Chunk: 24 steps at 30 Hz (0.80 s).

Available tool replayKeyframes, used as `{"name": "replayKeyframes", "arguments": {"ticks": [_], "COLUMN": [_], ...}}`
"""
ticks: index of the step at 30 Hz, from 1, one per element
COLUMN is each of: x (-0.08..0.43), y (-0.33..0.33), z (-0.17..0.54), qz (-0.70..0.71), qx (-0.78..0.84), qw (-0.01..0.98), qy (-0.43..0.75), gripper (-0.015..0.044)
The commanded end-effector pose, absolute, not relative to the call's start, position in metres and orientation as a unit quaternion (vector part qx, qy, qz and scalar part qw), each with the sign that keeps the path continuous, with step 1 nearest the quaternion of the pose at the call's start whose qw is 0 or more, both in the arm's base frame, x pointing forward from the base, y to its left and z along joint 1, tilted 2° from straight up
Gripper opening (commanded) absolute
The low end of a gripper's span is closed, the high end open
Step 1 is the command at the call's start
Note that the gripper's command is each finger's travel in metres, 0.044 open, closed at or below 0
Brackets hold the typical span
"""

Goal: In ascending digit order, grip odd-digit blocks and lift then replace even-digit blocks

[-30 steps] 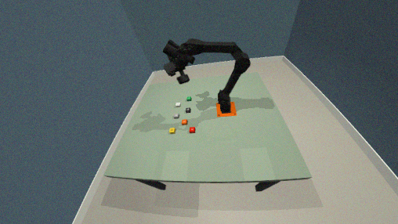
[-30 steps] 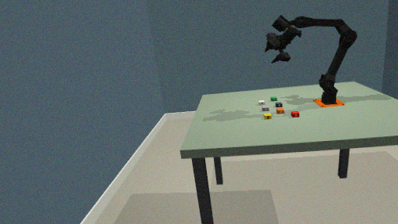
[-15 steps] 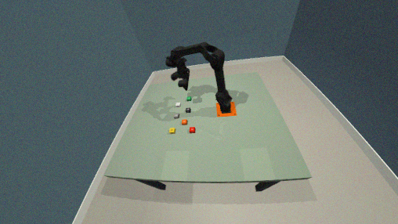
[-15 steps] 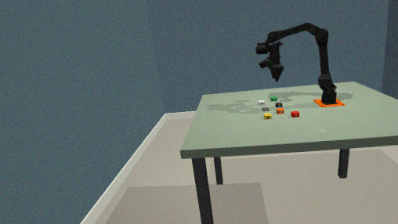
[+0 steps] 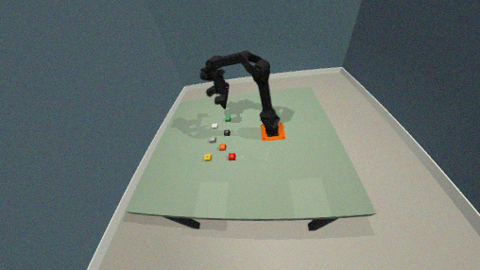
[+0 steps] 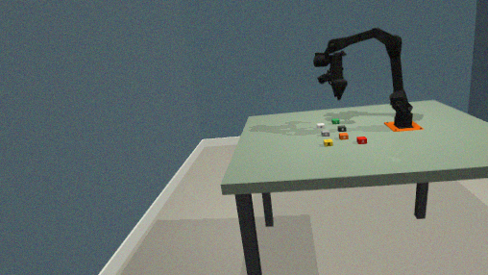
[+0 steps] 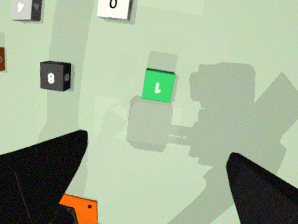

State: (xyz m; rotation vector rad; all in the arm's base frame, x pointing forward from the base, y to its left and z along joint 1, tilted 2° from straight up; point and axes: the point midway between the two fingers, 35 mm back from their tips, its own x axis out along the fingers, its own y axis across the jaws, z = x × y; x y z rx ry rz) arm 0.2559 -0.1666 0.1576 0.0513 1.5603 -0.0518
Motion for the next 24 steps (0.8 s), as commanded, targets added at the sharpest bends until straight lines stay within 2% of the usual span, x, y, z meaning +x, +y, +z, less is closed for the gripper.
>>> {"name": "replayKeyframes", "arguments": {"ticks": [1,8,17,24], "x": [0.256,0.259,0.271,0.271], "y": [-0.166,-0.157,-0.041,-0.039], "z": [0.157,0.157,0.158,0.158], "qz": [-0.023,-0.022,-0.018,-0.018], "qx": [0.027,0.028,0.031,0.032], "qw": [0.71,0.71,0.71,0.71], "qy": [0.704,0.704,0.703,0.703], "gripper": [0.04,0.04,0.04,0.04]}}
